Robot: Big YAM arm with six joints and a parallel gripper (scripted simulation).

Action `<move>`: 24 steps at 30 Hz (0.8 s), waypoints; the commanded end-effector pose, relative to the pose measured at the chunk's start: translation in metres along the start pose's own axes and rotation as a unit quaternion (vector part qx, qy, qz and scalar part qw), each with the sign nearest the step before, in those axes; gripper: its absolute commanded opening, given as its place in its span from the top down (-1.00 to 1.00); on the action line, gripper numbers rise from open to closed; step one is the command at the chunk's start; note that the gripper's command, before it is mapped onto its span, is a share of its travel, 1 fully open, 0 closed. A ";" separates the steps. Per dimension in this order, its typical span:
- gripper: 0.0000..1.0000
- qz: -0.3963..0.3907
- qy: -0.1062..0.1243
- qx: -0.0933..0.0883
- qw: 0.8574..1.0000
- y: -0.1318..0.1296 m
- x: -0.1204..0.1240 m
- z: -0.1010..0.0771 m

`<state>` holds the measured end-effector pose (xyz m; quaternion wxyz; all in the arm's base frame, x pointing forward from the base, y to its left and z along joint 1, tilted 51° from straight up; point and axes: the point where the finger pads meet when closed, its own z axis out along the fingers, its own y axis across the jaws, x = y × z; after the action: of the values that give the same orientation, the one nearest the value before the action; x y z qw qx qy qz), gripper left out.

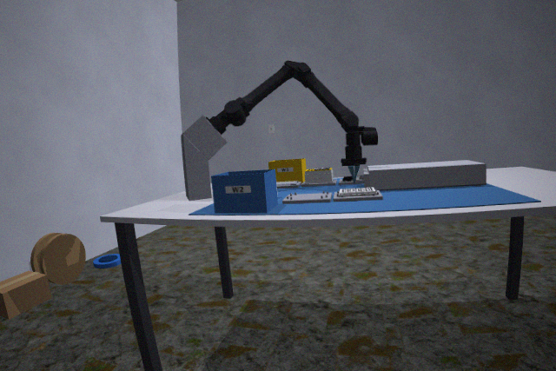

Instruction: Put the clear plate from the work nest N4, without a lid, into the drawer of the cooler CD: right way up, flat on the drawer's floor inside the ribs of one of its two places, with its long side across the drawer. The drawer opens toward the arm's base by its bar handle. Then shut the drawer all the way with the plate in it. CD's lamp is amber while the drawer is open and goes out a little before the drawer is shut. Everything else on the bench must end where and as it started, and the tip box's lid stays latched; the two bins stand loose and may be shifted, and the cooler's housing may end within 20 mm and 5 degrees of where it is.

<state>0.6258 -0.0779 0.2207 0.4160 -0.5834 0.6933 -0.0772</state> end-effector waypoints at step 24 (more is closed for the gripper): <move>1.00 -0.005 0.007 0.037 0.999 -0.004 0.003 -0.027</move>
<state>0.6159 -0.0755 0.2201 0.4224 -0.5834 0.6881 -0.0879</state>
